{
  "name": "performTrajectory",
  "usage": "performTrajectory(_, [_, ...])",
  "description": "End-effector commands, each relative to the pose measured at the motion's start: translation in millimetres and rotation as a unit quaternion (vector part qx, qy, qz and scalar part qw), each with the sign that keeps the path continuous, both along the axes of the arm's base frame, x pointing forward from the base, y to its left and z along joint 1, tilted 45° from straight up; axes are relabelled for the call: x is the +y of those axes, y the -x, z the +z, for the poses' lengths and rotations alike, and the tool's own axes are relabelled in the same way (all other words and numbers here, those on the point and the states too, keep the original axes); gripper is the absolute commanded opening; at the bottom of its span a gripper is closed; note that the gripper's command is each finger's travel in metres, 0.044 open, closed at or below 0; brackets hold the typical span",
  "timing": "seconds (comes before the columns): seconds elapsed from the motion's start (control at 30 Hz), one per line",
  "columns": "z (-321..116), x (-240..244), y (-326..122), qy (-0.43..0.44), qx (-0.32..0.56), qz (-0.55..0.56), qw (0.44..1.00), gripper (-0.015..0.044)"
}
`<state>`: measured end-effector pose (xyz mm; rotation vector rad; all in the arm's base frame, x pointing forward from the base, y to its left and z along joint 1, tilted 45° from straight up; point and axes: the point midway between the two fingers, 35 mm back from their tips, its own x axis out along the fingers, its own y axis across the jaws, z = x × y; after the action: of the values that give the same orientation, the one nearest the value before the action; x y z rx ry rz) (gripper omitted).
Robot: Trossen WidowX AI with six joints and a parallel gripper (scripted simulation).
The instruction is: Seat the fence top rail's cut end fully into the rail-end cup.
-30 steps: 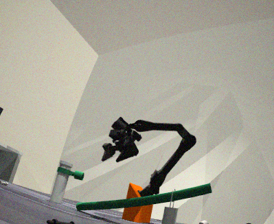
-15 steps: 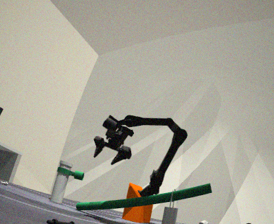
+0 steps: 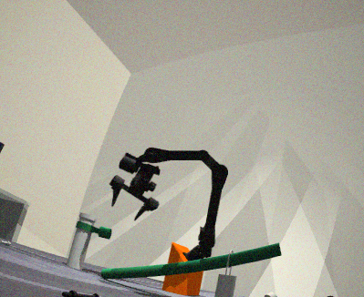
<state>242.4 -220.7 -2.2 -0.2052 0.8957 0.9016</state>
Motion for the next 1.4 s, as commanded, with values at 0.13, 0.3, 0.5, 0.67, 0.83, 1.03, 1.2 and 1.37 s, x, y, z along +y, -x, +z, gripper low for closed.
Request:
performTrajectory(0.13, [-70,-36,20,0.048,-0.215,0.403,0.888,0.0440])
performTrajectory(0.3, [-72,-37,21,0.056,-0.254,0.446,0.856,0.0440])
performTrajectory(0.5, [-72,-37,21,0.056,-0.254,0.446,0.856,0.0440])
performTrajectory(0.67, [-72,-37,21,0.056,-0.254,0.446,0.856,0.0440])
performTrajectory(0.83, [-72,-37,21,0.056,-0.254,0.446,0.856,0.0440])
performTrajectory(1.03, [-86,-25,19,0.055,-0.260,0.448,0.853,0.0440])
performTrajectory(1.2, [-87,-24,19,0.055,-0.261,0.448,0.853,0.0440])
performTrajectory(1.37, [-93,-19,18,0.054,-0.263,0.449,0.852,0.0440])
